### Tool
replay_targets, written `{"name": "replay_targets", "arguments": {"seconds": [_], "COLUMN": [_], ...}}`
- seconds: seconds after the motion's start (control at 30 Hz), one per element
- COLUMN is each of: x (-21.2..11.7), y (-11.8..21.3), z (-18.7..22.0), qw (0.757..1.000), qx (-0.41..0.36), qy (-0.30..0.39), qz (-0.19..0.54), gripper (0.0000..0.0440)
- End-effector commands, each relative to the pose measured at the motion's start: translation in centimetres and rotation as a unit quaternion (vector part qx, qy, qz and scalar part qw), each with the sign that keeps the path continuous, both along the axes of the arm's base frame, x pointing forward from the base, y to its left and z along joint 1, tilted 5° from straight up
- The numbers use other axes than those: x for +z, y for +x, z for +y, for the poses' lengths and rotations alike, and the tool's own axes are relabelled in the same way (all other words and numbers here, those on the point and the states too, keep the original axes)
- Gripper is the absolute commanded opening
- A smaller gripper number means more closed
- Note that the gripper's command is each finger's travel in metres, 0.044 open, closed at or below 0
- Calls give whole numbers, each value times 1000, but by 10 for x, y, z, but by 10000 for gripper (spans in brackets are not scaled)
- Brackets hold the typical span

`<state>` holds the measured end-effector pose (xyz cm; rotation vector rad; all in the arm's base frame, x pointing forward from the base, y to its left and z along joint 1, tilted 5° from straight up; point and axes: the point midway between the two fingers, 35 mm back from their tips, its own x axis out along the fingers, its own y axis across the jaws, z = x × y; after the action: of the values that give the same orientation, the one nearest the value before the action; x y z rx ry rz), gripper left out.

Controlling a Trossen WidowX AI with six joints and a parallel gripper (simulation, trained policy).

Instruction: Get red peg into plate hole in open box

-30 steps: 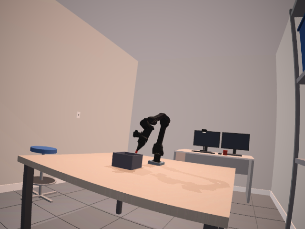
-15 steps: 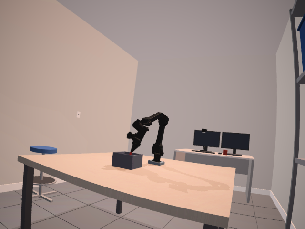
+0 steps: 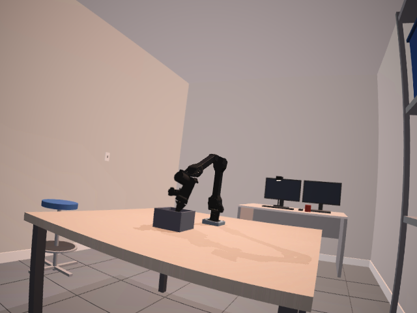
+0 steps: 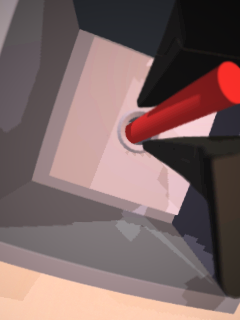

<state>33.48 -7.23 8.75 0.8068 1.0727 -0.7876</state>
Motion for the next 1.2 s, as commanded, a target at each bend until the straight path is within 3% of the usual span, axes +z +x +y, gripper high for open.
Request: {"name": "replay_targets", "arguments": {"seconds": [0.0,0.43,1.17], "x": [-5,8,17], "y": [3,31,55], "z": [-3,-18,-56], "qw": [1000,999,998], "qx": [12,36,44], "qy": [-1,-17,-16], "qz": [14,21,44], "gripper": [150,174,155]}}
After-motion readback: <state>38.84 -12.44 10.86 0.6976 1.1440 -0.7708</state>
